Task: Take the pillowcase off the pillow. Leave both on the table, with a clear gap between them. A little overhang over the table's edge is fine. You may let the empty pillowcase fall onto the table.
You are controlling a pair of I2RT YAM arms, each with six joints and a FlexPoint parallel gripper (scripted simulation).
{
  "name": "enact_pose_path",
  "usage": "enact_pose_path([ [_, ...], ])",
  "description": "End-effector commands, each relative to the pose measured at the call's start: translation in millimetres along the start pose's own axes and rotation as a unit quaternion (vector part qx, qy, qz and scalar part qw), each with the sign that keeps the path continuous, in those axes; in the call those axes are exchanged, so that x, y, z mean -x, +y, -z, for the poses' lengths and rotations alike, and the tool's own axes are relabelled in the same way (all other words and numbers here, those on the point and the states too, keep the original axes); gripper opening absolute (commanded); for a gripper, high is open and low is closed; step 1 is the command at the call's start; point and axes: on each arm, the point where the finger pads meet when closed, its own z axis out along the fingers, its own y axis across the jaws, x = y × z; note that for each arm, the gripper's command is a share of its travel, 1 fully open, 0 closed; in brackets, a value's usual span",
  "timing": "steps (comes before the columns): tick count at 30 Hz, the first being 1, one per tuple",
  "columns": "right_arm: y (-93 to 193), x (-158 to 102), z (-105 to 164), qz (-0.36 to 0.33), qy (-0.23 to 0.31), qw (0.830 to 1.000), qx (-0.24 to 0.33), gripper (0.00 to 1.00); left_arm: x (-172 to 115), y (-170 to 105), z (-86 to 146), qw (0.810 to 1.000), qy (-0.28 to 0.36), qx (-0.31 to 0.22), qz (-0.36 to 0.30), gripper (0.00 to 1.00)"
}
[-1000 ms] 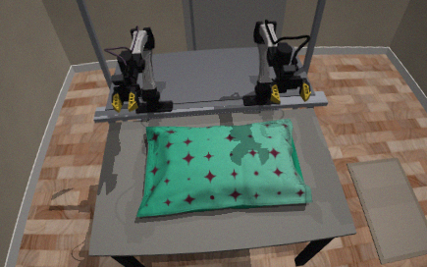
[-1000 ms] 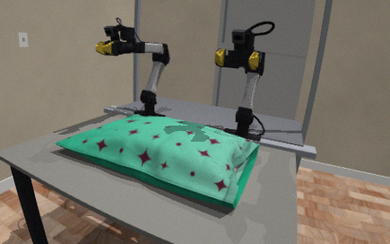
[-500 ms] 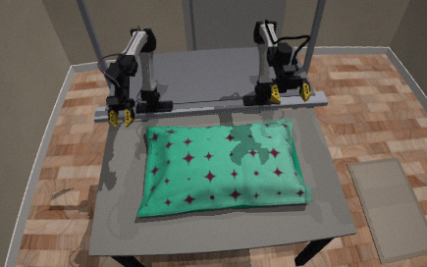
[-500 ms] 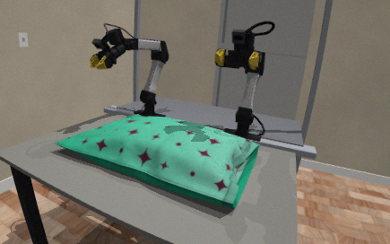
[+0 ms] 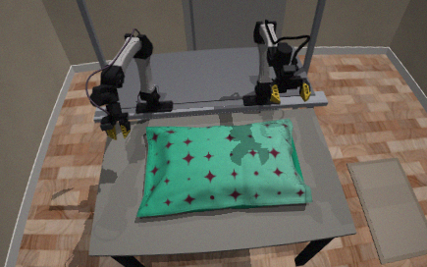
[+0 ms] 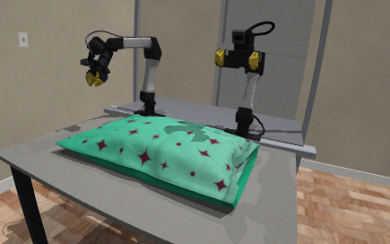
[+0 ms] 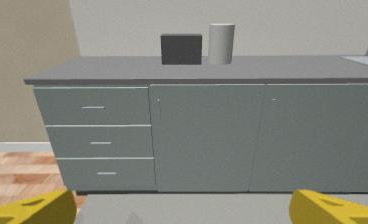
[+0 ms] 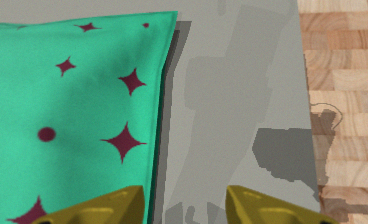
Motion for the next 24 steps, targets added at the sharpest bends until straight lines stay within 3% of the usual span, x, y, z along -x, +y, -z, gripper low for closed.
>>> enact_pose_path([
  [1, 0, -26, -7, -0.009, 0.081, 0.996, 0.047, 0.40, 18, -4, 2, 1.000, -0.018, -0.009, 0.003, 1.00],
  [8, -12, -45, -22, -0.041, 0.139, 0.986, 0.077, 0.40, 18, -4, 2, 1.000, -0.018, -0.009, 0.003, 1.00],
  [12, -14, -73, -34, -0.082, 0.213, 0.965, 0.130, 0.40, 18, -4, 2, 1.000, -0.018, -0.009, 0.003, 1.00],
  [16, -3, -92, -47, -0.104, 0.285, 0.933, 0.193, 0.40, 18, -4, 2, 1.000, -0.018, -0.009, 0.003, 1.00],
  [18, 13, -81, -53, -0.075, 0.287, 0.931, 0.212, 0.40, 18, -4, 2, 1.000, -0.018, -0.009, 0.003, 1.00],
  [24, 0, -87, -61, -0.087, 0.302, 0.929, 0.197, 0.40, 18, -4, 2, 1.000, -0.018, -0.009, 0.003, 1.00],
])
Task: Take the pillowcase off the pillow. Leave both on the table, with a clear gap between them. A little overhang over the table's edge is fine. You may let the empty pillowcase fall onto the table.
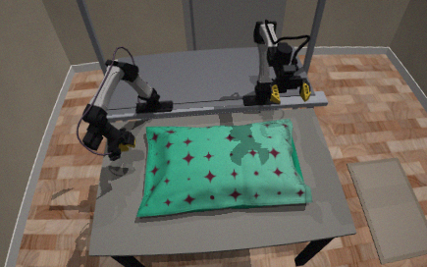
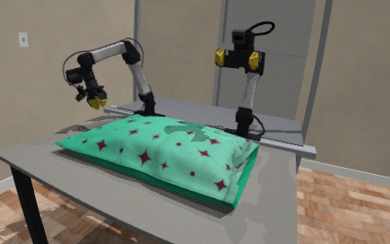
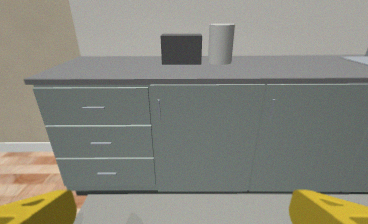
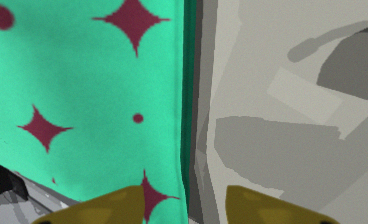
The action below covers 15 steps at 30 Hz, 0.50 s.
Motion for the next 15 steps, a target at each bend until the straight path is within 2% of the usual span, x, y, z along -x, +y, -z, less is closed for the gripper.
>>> enact_pose_path([
  [1, 1, -4, 15, 0.000, 0.001, 1.000, -0.006, 0.40, 18, -4, 2, 1.000, -0.018, -0.009, 0.003, 1.00],
  [2, 0, -7, -5, -0.016, 0.028, 0.999, 0.003, 0.40, 18, -4, 2, 1.000, -0.018, -0.009, 0.003, 1.00],
  [5, 2, -15, -11, -0.024, 0.042, 0.999, 0.010, 0.40, 18, -4, 2, 1.000, -0.018, -0.009, 0.003, 1.00],
  [9, 8, -8, -3, -0.010, 0.011, 1.000, 0.007, 0.40, 18, -4, 2, 1.000, -0.018, -0.009, 0.003, 1.00],
  [15, 9, -8, -9, -0.010, 0.009, 1.000, 0.008, 0.40, 18, -4, 2, 1.000, -0.018, -0.009, 0.003, 1.00],
])
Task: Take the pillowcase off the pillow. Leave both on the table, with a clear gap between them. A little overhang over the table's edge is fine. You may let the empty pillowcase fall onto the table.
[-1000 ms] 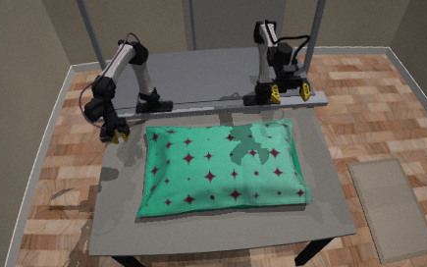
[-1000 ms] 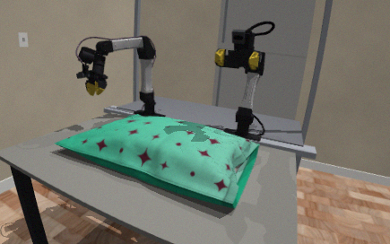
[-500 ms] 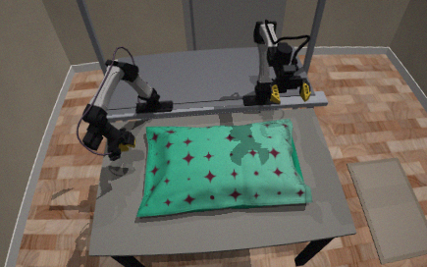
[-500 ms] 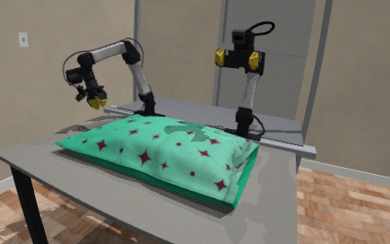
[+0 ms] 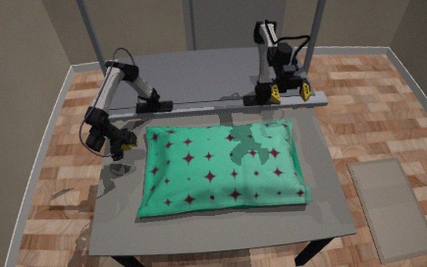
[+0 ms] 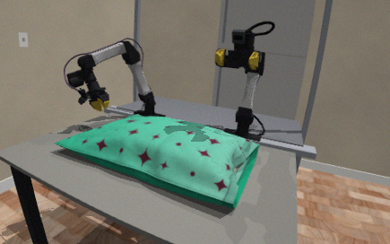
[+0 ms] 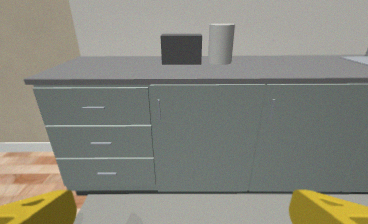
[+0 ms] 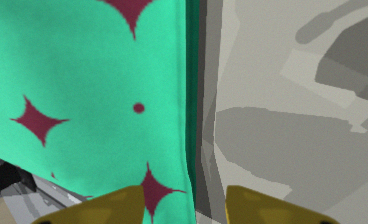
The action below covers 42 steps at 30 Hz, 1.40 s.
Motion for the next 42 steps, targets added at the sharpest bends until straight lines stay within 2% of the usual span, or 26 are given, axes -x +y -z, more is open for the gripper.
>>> enact_pose_path([
  [1, 5, 4, -1, 0.004, -0.013, 1.000, 0.001, 0.40, 18, -4, 2, 1.000, -0.018, -0.009, 0.003, 1.00],
  [35, 5, 6, -53, 0.005, -0.014, 1.000, 0.003, 0.40, 18, -4, 2, 1.000, -0.018, -0.009, 0.003, 1.00],
  [42, 2, 3, -72, -0.003, -0.002, 1.000, 0.008, 0.40, 18, -4, 2, 1.000, -0.018, -0.009, 0.003, 1.00],
])
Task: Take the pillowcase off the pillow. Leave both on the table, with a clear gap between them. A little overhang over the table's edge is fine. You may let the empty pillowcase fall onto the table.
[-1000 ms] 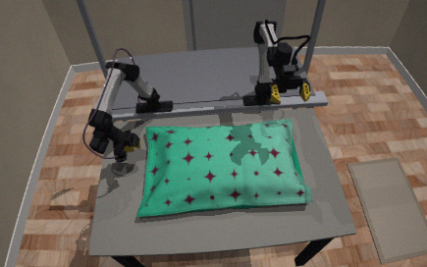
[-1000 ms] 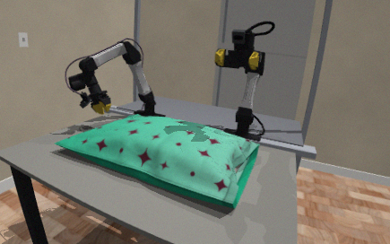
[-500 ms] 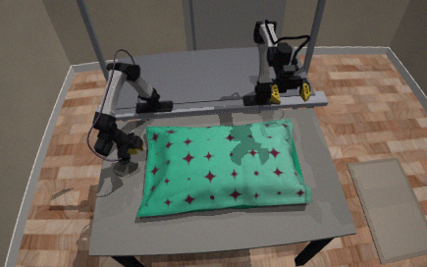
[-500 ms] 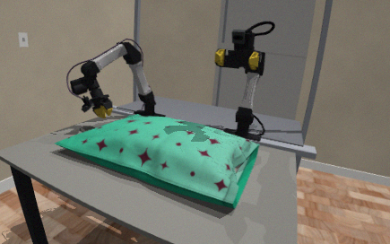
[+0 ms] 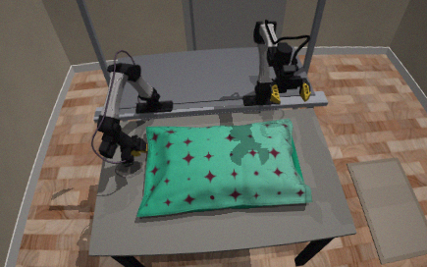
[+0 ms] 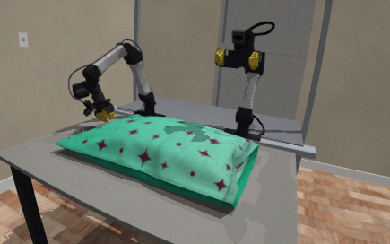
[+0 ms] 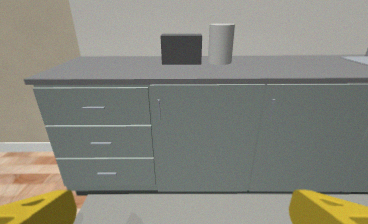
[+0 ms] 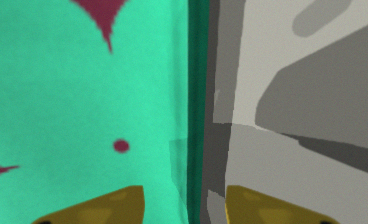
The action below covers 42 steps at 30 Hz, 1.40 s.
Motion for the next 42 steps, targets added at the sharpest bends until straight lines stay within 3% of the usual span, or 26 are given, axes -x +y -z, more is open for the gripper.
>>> enact_pose_path([
  [1, 2, 3, -12, -0.003, -0.002, 1.000, 0.007, 0.40, 18, -4, 2, 1.000, -0.018, -0.009, 0.003, 1.00],
  [7, 2, 3, -23, -0.002, -0.002, 1.000, 0.007, 0.40, 18, -4, 2, 1.000, -0.018, -0.009, 0.003, 1.00],
  [10, 5, 8, -15, 0.006, -0.017, 1.000, 0.002, 0.40, 18, -4, 2, 1.000, -0.018, -0.009, 0.003, 1.00],
  [14, 2, 3, -31, -0.003, -0.001, 1.000, 0.008, 0.40, 18, -4, 2, 1.000, -0.018, -0.009, 0.003, 1.00],
  [24, 2, 3, -47, -0.002, -0.003, 1.000, 0.007, 0.40, 18, -4, 2, 1.000, -0.018, -0.009, 0.003, 1.00],
  [27, 5, 8, -41, 0.006, -0.016, 1.000, 0.003, 0.40, 18, -4, 2, 1.000, -0.018, -0.009, 0.003, 1.00],
  [32, 3, 3, -57, -0.002, -0.003, 1.000, 0.007, 0.40, 18, -4, 2, 1.000, -0.018, -0.009, 0.003, 1.00],
  [42, 3, 7, -47, 0.002, -0.019, 1.000, 0.003, 0.36, 18, -4, 2, 1.000, -0.018, -0.009, 0.003, 1.00],
])
